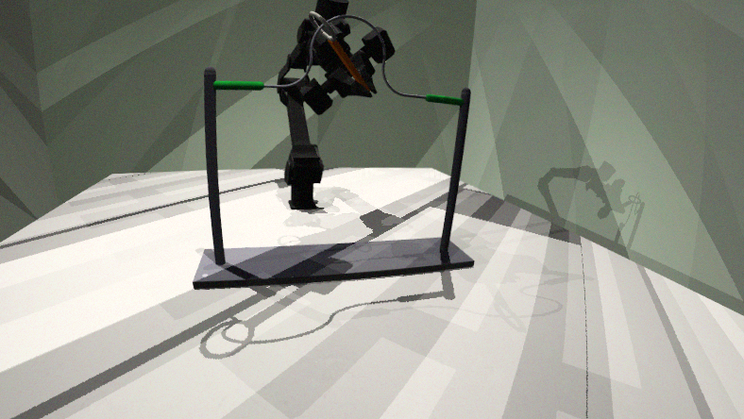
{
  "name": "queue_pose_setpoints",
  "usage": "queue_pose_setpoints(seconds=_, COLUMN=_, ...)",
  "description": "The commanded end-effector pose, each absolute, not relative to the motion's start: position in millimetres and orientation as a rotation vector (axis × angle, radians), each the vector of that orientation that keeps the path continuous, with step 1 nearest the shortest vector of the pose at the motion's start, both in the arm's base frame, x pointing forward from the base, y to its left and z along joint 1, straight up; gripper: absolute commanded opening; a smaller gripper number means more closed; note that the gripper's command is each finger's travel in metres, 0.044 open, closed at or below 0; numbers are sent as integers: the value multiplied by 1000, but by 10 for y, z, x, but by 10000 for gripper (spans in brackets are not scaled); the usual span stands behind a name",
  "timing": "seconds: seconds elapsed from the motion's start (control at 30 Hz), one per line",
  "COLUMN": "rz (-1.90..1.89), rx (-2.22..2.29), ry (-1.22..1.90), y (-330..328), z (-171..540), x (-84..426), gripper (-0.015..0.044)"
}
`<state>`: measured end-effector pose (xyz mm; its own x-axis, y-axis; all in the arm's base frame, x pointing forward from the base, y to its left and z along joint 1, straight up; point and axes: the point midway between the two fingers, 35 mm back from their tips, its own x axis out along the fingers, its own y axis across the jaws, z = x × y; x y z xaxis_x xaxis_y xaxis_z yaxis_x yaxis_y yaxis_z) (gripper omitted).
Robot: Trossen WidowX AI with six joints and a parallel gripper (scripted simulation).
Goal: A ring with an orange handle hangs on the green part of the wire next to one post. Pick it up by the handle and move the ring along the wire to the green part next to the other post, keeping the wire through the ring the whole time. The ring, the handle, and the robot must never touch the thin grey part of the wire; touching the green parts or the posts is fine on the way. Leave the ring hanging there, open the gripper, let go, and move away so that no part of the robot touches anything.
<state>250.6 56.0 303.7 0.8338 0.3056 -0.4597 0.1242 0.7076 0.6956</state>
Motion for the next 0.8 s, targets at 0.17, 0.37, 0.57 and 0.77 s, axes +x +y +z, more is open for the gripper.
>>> queue_pose_setpoints(seconds=0.17, rz=42, rx=610, ry=600, y=486, z=2979, x=2511, gripper=-150)
queue_pose_setpoints(seconds=0.37, rz=4, rx=506, ry=603, y=437, z=2943, x=2509, gripper=-150)
queue_pose_setpoints(seconds=0.57, rz=-33, rx=401, ry=605, y=384, z=2913, x=2506, gripper=-150)
queue_pose_setpoints(seconds=0.77, rz=-70, rx=297, ry=604, y=327, z=2889, x=2503, gripper=-150)
